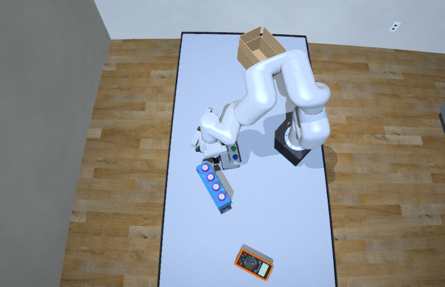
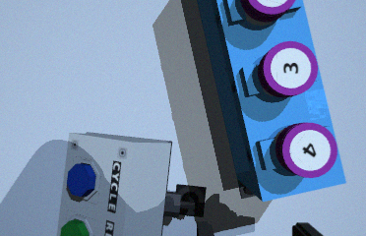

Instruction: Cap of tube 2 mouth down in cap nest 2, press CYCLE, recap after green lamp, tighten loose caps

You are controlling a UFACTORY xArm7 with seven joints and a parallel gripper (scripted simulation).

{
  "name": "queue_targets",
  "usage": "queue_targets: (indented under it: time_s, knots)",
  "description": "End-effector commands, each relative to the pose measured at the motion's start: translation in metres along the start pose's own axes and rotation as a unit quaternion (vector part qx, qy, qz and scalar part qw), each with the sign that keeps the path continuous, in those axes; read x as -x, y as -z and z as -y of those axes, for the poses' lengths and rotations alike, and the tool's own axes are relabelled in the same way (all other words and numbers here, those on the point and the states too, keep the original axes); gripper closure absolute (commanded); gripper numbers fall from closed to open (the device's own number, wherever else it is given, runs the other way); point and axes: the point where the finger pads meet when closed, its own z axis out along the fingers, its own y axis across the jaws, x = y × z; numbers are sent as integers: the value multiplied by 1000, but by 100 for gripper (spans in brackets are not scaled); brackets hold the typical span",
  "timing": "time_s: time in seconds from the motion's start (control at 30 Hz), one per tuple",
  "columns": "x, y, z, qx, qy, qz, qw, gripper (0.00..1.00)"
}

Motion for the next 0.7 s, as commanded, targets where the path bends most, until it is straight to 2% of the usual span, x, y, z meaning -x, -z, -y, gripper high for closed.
queue_targets:
  time_s: [0.0,0.23,0.43,0.5,0.67]
  knots:
    - [-25,0,-5,-3,-138,17,990,54]
    - [-61,-1,-10,-1,-276,18,961,54]
    - [-99,-2,-15,-1,-276,18,961,54]
    - [-99,-2,-15,-1,-276,18,961,54]
    - [-137,-4,-20,-1,-276,17,961,54]
